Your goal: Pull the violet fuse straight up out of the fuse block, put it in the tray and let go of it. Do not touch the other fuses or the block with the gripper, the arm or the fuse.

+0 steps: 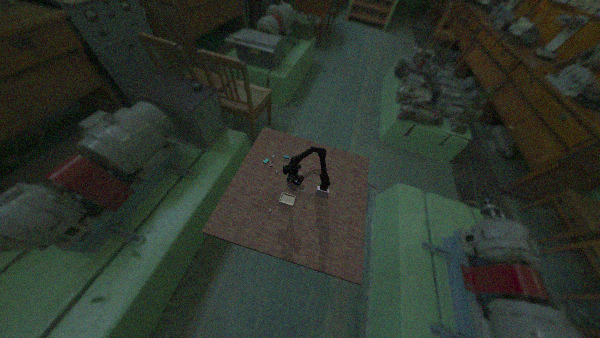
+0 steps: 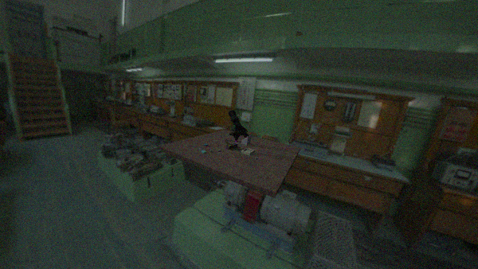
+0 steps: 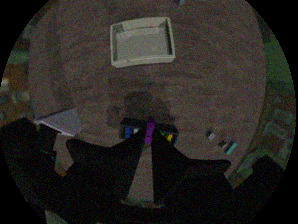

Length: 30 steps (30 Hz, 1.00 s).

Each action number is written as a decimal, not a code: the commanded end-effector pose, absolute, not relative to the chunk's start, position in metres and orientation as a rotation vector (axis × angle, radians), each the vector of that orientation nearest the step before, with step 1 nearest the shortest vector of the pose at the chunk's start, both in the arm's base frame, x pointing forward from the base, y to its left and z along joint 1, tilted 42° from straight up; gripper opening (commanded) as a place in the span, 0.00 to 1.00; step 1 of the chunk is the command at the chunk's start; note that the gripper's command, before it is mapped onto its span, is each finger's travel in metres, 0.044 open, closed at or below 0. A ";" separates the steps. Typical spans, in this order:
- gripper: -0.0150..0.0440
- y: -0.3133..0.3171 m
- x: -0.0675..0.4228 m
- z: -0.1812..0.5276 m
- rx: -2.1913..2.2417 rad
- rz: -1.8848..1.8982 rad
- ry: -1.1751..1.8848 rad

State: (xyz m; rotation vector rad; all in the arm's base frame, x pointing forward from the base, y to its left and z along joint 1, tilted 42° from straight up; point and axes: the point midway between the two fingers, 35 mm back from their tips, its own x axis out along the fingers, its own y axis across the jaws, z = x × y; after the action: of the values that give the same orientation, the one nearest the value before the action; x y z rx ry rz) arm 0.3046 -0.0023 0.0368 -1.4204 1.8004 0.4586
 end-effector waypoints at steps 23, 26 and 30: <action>0.25 0.106 0.319 -0.064 -1.411 0.457 1.807; 0.25 0.116 0.317 -0.074 -1.412 0.454 1.809; 0.25 0.116 0.317 -0.075 -1.412 0.454 1.809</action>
State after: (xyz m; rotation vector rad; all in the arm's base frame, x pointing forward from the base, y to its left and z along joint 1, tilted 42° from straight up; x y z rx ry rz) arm 0.3169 0.1160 -0.0721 -1.4255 1.8020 0.4628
